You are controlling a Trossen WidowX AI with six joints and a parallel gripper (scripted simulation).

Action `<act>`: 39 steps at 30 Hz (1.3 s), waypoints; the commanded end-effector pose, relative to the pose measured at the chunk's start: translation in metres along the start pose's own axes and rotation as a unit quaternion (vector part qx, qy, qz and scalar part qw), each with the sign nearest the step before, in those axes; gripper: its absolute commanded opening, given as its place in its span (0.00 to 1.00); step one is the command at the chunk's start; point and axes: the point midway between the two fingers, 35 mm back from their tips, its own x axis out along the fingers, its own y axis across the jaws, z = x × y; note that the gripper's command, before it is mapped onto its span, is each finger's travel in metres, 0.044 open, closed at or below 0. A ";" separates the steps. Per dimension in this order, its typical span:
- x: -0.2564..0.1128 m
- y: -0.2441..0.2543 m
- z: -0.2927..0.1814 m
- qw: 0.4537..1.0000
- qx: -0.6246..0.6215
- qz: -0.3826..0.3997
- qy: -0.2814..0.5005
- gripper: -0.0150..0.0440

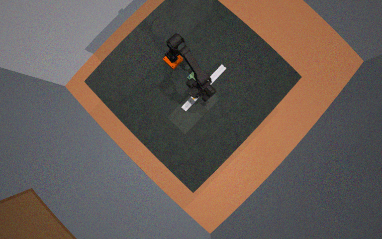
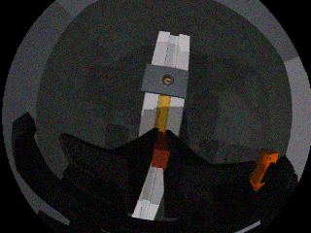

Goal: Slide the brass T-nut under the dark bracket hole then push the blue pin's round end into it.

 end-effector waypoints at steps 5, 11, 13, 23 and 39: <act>0.001 0.001 0.003 1.000 -0.001 0.001 -0.001 0.00; 0.001 0.000 0.002 1.000 0.000 0.000 0.000 0.00; 0.001 0.000 0.002 1.000 0.000 0.000 0.000 0.00; 0.001 0.000 0.002 1.000 0.000 0.000 0.000 0.31; -0.049 0.005 0.027 0.986 -0.128 0.001 0.106 0.81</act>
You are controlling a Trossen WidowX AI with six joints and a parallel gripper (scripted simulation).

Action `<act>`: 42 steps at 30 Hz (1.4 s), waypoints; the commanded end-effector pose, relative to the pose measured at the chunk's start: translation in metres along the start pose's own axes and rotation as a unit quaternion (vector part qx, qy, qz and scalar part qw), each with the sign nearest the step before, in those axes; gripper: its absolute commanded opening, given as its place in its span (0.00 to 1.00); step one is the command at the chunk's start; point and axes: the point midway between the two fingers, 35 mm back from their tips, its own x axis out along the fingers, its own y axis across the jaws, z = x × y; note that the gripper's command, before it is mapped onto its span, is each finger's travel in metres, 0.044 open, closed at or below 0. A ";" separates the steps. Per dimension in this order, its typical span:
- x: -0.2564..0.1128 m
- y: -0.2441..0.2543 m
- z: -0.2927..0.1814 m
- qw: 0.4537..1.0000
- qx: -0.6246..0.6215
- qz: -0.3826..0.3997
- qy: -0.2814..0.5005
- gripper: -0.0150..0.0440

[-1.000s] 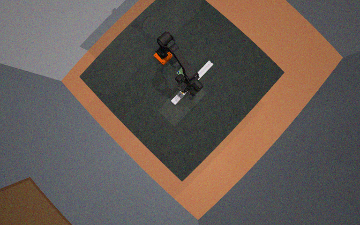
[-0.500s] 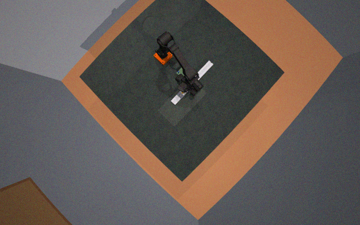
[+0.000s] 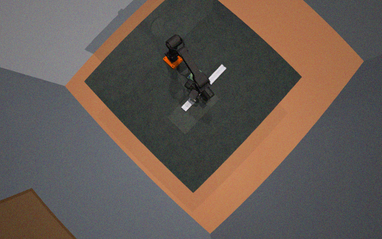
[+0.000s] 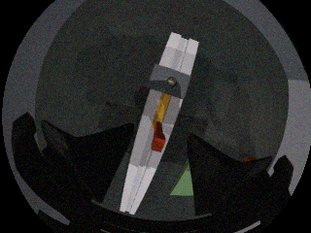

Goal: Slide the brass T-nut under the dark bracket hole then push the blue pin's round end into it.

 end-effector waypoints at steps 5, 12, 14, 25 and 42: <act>-0.053 -0.001 0.020 0.990 -0.105 0.029 0.088 1.00; -0.053 -0.001 0.020 0.990 -0.105 0.029 0.088 1.00; -0.056 -0.007 0.015 0.988 -0.124 0.030 0.087 1.00; -0.064 -0.120 -0.063 0.901 -0.424 0.053 0.078 1.00; -0.019 -0.122 -0.074 0.892 -0.442 0.055 0.077 1.00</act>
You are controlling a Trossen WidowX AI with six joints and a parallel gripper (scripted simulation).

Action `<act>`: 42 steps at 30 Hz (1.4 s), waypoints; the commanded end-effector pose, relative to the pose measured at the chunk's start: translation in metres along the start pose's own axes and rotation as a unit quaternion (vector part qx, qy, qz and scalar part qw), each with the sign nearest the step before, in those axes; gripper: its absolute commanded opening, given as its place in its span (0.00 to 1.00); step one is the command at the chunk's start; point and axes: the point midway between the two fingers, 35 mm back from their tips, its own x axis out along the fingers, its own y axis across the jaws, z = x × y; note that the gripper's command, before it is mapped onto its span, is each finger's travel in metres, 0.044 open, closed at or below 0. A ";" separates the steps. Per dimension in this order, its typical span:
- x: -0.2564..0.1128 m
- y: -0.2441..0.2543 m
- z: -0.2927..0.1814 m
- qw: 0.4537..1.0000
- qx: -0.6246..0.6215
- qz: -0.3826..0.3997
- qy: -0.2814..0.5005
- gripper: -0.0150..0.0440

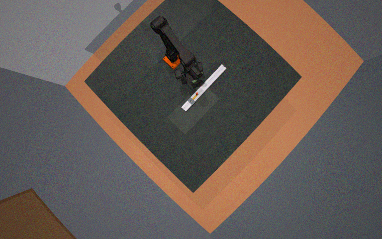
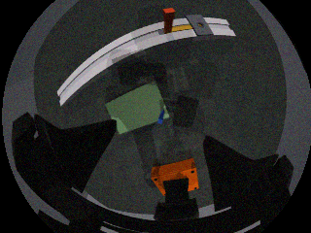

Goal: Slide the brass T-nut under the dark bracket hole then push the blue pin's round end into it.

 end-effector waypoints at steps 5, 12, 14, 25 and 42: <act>0.035 0.001 -0.006 1.000 -0.003 0.001 0.007 1.00; 0.043 0.001 -0.006 1.000 -0.003 0.001 0.007 1.00; 0.046 0.001 -0.006 1.000 -0.003 0.001 0.007 1.00; 0.064 0.002 -0.005 1.000 -0.003 0.001 0.007 1.00; 0.086 0.001 -0.007 1.000 -0.003 0.001 0.007 0.91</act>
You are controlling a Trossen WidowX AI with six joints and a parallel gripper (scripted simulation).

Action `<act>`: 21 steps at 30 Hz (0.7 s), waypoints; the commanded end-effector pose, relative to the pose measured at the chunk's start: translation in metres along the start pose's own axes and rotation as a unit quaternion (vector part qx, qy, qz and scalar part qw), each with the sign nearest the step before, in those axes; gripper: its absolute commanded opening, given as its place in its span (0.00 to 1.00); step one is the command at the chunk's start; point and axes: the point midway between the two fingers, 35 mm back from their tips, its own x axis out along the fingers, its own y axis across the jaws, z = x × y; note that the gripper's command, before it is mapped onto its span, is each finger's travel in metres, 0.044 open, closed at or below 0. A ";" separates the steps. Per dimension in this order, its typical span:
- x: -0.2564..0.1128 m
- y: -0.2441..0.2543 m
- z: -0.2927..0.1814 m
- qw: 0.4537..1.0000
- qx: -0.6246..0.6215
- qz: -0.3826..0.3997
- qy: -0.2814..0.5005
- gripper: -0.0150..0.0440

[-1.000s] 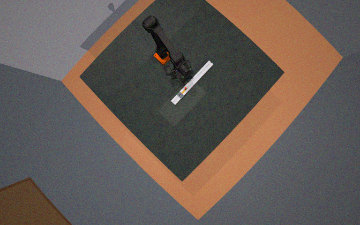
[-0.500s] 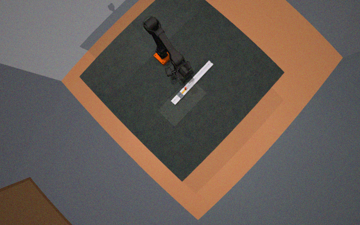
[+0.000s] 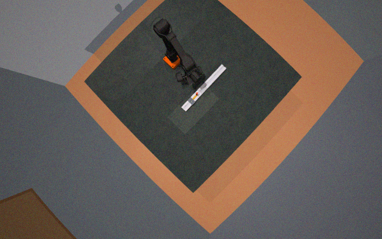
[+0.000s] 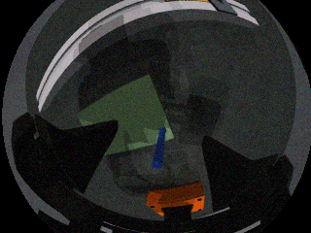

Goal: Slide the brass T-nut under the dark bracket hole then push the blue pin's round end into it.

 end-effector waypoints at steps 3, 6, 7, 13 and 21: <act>0.002 0.001 -0.001 1.000 0.002 0.003 0.002 0.78; 0.002 0.001 -0.001 1.000 0.002 0.003 0.002 0.64; 0.002 0.001 -0.001 1.000 0.002 0.003 0.002 0.60; 0.002 0.001 -0.001 1.000 0.002 0.003 0.002 0.33; 0.002 0.001 -0.001 1.000 0.002 0.003 0.002 0.00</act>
